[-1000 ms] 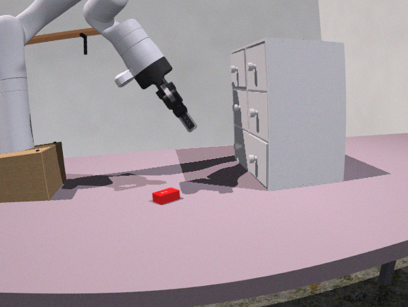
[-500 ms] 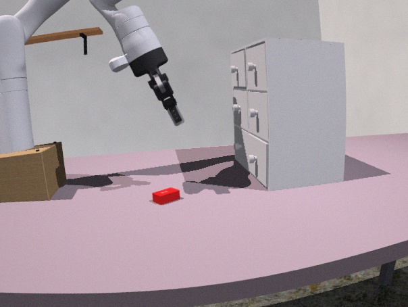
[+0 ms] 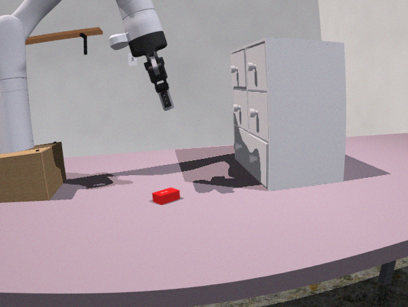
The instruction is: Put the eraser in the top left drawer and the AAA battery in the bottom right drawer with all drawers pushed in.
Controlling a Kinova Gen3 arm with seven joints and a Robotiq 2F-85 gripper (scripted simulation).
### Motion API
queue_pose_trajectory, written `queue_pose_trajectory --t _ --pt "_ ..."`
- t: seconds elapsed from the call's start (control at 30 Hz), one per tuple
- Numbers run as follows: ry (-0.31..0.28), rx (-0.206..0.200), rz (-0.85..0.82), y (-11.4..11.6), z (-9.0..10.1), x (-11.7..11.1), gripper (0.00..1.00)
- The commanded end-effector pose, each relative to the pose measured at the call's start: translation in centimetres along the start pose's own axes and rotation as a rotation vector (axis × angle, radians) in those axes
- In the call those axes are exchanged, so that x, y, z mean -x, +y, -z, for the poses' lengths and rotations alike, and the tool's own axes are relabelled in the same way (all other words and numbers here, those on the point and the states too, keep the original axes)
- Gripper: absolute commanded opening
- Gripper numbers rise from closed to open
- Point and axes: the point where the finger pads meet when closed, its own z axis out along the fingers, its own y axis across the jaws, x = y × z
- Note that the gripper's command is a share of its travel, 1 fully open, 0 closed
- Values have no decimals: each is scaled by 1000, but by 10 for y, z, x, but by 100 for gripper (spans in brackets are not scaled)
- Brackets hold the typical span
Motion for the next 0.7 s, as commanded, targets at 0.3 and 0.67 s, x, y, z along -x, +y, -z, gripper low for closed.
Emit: queue_pose_trajectory --t 0.3,0.67 --pt "118 2 18 5 30 0 0" --pt "237 0 17 5 54 -10 0"
